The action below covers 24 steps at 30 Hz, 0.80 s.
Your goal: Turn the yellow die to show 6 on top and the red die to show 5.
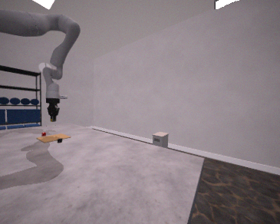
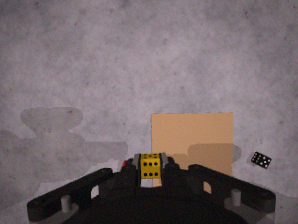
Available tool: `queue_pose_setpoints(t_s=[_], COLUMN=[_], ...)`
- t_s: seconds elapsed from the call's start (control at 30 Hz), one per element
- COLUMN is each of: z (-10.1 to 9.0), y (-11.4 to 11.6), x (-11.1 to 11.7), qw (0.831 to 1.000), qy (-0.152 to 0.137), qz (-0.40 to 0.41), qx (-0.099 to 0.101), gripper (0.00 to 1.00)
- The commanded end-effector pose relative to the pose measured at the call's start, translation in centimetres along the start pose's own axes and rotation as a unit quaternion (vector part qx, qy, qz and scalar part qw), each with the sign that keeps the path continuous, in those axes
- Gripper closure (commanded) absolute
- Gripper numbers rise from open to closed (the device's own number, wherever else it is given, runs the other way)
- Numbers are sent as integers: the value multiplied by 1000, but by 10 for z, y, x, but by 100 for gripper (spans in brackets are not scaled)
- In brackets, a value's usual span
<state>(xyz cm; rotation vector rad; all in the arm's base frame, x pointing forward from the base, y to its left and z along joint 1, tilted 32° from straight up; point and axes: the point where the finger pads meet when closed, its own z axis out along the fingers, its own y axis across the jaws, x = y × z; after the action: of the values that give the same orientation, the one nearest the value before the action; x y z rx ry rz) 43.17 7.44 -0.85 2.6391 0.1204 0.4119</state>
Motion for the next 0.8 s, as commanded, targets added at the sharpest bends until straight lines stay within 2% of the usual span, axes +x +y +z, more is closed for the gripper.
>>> queue_pose_setpoints(t_s=[0.0, 0.03, 0.1, 0.77], z=[-6, -7, -7, -2], y=[37, 56, 73, 74], x=[9, 8, 6, 6], qw=[1000, 1000, 1000, 1000], qy=[3, 2, 1, 1], qz=[15, 14, 13, 13], qx=[2, 2, 2, 2], gripper=[85, 85, 85, 85])
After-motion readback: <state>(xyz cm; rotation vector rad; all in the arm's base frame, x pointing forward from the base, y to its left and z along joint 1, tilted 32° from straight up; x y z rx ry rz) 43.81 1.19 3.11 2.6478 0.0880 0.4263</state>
